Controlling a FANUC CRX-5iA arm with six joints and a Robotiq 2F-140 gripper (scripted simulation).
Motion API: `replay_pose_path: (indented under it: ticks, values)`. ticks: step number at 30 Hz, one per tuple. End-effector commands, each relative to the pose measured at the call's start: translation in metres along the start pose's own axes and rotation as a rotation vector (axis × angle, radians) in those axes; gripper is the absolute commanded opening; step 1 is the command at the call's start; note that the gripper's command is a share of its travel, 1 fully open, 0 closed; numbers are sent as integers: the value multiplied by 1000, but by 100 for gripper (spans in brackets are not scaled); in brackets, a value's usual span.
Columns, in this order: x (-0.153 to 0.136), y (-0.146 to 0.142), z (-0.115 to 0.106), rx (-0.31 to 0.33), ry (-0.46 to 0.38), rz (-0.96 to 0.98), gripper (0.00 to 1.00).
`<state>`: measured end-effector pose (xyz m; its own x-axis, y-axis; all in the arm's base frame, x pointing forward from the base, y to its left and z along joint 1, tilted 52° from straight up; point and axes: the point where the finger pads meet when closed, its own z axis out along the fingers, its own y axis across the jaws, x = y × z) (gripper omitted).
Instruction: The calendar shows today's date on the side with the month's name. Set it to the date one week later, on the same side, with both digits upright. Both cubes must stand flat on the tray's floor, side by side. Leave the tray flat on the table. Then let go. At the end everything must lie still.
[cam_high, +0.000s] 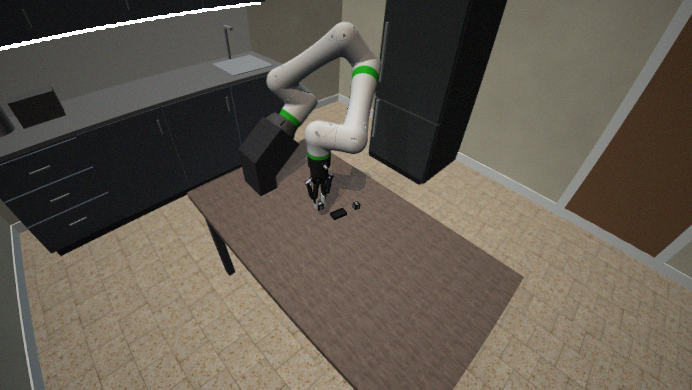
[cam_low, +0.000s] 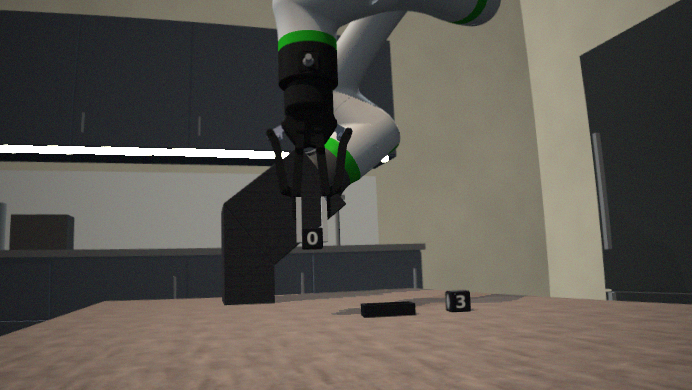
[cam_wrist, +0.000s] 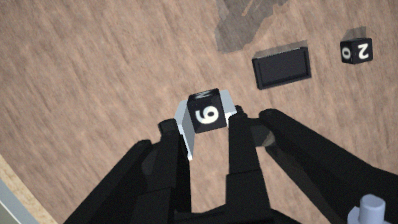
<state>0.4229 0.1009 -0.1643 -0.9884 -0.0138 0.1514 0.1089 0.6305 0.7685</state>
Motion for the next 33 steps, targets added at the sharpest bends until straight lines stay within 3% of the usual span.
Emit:
replay_pose_path:
  ticks: [1,14,24,33]
  values:
    - [0,0,0,0,0,0,16]
    - [0,0,7,0,0,0,16]
    - [0,0,38,0,0,0,16]
    - [0,0,80,0,0,0,16]
